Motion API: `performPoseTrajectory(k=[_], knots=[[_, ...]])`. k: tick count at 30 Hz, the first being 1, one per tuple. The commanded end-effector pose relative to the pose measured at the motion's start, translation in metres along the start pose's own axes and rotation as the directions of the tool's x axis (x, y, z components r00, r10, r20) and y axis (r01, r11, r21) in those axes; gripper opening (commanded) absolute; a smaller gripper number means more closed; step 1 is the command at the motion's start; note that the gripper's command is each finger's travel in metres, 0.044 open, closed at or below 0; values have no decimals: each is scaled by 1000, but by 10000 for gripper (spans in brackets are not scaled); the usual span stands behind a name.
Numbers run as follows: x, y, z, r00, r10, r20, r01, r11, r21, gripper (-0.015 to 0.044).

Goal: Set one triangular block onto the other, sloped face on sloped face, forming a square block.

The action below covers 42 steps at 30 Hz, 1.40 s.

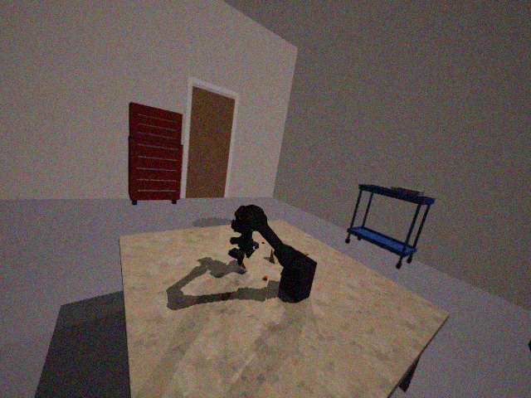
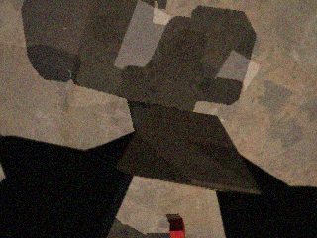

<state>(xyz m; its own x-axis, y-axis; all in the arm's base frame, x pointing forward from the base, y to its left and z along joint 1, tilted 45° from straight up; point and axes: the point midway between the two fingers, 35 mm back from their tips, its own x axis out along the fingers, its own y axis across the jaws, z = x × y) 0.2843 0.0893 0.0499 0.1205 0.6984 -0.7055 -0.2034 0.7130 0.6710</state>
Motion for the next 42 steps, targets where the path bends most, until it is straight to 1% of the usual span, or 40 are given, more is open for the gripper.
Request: performPoseTrajectory(k=[1,10,20,30,42], knots=[[0,0,0,1000,1,0,-1,995,104,0],[0,-1,0,1000,1,0,-1,943,332,0],[0,-2,-1,1000,1,0,-1,825,565,0],[0,-2,-1,1000,2,-1,-1,651,759,0],[0,-3,-2,1000,2,-1,0,384,923,0]])
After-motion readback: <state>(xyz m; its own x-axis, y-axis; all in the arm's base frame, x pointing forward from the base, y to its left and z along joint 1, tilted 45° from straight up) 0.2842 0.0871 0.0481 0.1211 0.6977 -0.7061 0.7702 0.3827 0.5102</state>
